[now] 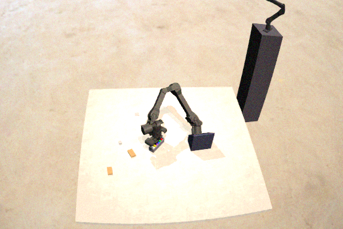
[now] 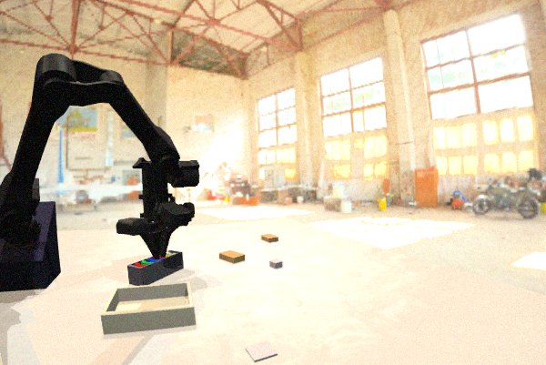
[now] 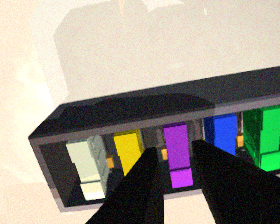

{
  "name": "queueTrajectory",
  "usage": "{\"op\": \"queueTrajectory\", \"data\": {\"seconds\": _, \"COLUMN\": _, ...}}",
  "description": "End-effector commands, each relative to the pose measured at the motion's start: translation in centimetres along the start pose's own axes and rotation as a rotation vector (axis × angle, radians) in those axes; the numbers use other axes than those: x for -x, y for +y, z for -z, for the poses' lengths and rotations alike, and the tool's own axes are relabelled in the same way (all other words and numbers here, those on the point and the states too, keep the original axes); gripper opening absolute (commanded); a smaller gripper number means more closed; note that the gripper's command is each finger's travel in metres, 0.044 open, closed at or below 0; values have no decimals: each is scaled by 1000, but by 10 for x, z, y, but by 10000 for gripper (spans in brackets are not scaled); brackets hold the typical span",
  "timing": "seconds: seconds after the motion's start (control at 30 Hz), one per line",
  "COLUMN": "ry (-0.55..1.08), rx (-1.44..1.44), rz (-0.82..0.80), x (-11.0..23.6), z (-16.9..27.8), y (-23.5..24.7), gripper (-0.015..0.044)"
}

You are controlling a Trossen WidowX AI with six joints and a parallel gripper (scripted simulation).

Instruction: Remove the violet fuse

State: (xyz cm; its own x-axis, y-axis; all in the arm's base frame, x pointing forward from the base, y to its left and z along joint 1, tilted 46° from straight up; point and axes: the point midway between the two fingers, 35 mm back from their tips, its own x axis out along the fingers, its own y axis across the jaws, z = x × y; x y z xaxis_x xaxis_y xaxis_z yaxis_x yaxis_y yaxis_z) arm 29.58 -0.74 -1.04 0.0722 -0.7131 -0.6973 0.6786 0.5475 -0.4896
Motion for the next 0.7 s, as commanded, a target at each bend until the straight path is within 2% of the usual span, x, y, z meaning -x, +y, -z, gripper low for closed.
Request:
{"op": "queueTrajectory", "data": {"seconds": 0.0, "ry": -2, "rx": 6, "rz": 4, "x": -2, "z": 0, "y": -1, "gripper": 73}}
{"op": "queueTrajectory", "data": {"seconds": 0.4, "ry": 1, "rx": 0, "rz": 1, "x": -1, "z": 0, "y": 0, "gripper": 0}}
{"op": "queueTrajectory", "data": {"seconds": 0.67, "ry": 1, "rx": 1, "rz": 1, "x": 2, "z": 0, "y": 0, "gripper": 0}}
